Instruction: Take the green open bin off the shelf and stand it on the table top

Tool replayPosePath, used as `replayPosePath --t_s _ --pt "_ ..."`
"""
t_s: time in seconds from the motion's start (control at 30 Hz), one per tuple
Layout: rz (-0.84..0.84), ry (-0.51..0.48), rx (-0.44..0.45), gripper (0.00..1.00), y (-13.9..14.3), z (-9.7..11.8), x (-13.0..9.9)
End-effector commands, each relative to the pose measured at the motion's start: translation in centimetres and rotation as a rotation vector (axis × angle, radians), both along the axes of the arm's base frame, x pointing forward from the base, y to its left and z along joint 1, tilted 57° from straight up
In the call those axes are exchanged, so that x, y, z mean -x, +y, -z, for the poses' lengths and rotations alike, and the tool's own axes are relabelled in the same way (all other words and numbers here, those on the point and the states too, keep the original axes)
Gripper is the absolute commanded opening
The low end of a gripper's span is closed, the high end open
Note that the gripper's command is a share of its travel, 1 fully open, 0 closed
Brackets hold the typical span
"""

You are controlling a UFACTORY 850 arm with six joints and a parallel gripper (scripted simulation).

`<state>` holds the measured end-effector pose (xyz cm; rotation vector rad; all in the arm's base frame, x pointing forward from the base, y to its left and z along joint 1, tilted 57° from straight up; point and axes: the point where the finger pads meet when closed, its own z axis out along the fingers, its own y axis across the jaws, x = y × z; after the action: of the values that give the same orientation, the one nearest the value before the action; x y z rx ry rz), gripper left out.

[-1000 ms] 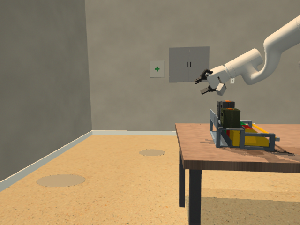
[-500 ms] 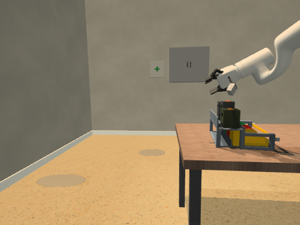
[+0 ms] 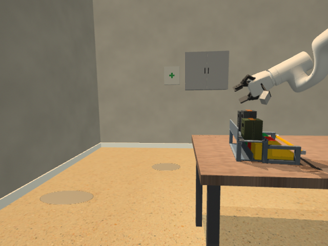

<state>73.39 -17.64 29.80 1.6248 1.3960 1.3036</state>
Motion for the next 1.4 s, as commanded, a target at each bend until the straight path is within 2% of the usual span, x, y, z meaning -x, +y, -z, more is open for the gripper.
replayPosePath --t_s 0.0,0.17,0.33,0.73,0.9,1.3,1.37 --pt "0.001 -0.002 0.001 1.0 0.0 -0.1 0.2" --pt "0.001 -0.002 0.001 1.0 0.0 -0.1 0.2" --pt "0.001 -0.002 0.001 1.0 1.1 0.0 5.0" --pt "0.001 -0.002 0.001 1.0 1.1 0.0 5.0" --pt "0.001 -0.002 0.001 1.0 2.2 0.1 9.9" --pt "0.001 -0.002 0.001 1.0 2.2 0.1 9.9" --pt "0.001 -0.002 0.001 1.0 2.6 0.1 11.8"
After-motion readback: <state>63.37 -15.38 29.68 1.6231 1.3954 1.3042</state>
